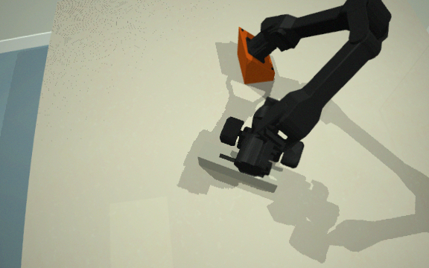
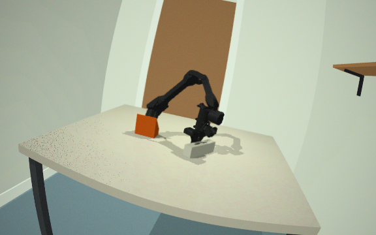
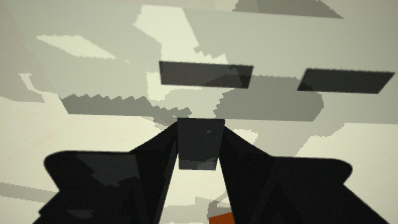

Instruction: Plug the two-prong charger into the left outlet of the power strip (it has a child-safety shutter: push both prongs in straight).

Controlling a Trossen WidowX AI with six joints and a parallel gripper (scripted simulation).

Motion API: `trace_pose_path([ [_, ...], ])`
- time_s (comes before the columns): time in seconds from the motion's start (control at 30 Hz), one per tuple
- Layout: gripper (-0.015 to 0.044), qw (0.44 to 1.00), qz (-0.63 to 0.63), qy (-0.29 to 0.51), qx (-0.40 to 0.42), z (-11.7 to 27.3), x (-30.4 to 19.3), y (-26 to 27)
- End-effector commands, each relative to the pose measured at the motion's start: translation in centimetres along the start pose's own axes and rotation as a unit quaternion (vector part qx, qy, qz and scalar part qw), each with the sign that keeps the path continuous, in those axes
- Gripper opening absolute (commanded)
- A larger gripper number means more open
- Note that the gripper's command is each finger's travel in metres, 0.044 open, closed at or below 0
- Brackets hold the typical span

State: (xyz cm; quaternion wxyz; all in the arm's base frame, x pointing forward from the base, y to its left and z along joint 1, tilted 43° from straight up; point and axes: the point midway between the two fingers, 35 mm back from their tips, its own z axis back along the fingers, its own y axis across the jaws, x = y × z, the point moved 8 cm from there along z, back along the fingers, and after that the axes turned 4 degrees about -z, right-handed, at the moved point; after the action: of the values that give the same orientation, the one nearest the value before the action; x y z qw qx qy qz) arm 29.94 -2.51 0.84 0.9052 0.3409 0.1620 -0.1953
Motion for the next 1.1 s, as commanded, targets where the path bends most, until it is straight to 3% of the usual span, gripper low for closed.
trace_pose_path([
  [0.0, 0.0000, 1.000, 0.004, -0.007, 0.001, -0.04, 0.73, 0.02],
  [1.07, 0.0000, 1.000, -0.002, 0.002, 0.000, 0.01, 0.76, 0.07],
])
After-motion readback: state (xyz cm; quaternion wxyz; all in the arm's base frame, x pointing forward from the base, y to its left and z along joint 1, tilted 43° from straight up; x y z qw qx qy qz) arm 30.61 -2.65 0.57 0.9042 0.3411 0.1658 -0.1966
